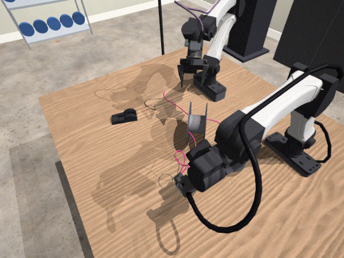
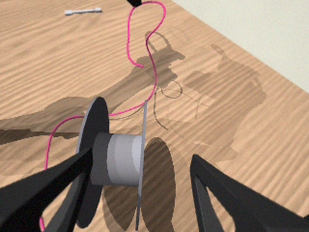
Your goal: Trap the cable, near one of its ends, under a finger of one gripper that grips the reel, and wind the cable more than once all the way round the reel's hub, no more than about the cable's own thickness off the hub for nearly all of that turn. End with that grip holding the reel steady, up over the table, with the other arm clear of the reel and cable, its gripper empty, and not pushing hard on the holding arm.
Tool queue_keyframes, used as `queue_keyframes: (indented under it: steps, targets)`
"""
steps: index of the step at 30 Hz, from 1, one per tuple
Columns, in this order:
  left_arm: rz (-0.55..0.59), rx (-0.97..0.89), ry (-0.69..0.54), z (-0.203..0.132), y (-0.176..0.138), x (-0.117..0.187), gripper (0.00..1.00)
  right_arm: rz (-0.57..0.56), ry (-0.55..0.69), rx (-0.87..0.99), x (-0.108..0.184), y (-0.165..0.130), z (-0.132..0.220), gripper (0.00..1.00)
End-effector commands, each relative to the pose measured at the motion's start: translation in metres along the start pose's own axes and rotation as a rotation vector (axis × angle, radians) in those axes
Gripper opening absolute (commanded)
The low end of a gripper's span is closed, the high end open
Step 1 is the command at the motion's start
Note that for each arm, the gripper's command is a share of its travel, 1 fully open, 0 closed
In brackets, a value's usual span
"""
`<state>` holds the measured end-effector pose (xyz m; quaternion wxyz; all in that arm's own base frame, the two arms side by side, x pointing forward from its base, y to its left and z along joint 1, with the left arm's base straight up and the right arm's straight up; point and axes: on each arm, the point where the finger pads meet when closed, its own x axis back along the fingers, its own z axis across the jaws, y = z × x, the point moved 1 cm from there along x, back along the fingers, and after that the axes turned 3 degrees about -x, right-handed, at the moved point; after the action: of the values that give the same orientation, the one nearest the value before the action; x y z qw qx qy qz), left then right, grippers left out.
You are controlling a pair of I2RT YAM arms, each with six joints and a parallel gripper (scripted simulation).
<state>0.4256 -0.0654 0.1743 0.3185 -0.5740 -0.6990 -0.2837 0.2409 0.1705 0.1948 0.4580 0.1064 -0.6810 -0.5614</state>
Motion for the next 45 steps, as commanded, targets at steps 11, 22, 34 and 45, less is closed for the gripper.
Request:
queue_keyframes:
  steps: [11,22,34,45]
  targets:
    - [0.019,0.002,-0.014,-0.001,0.001,0.000,0.00,-0.002,0.009,0.010,0.003,0.005,0.001,0.75]
    - [0.015,-0.002,-0.015,-0.003,0.002,0.000,0.00,-0.002,0.009,0.010,0.003,0.005,0.001,0.75]
    - [0.038,0.015,-0.012,0.001,-0.005,-0.005,0.00,-0.002,0.009,0.010,0.003,0.005,0.001,0.75]
    - [0.030,0.012,-0.013,0.001,-0.003,-0.003,0.00,-0.002,0.009,0.010,0.003,0.005,0.001,0.75]
